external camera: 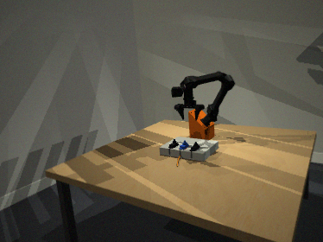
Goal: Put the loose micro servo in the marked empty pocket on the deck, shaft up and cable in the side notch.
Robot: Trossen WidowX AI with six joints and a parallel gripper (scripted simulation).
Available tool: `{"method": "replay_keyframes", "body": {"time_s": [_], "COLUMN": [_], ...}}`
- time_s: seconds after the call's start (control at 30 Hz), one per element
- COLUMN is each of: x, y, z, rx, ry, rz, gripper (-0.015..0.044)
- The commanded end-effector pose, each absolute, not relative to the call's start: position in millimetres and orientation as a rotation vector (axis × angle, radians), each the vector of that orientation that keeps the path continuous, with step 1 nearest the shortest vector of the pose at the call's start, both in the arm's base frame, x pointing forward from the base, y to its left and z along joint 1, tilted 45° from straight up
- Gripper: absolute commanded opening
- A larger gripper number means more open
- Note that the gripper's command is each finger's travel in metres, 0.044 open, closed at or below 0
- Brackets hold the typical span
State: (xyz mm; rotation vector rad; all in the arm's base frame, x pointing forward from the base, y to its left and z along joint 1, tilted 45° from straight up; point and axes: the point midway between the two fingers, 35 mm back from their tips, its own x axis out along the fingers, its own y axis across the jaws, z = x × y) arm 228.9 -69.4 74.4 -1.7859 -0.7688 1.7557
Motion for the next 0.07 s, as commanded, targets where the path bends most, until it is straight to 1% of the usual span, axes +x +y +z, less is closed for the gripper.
{"method": "replay_keyframes", "body": {"time_s": [0.0,0.03], "x": [228.7,228.7], "y": [-70.3,-70.3], "z": [74.8,74.8], "rx": [-1.788,-1.788], "ry": [-0.770,-0.770], "rz": [1.760,1.760], "gripper": [0.0440,0.0440]}}
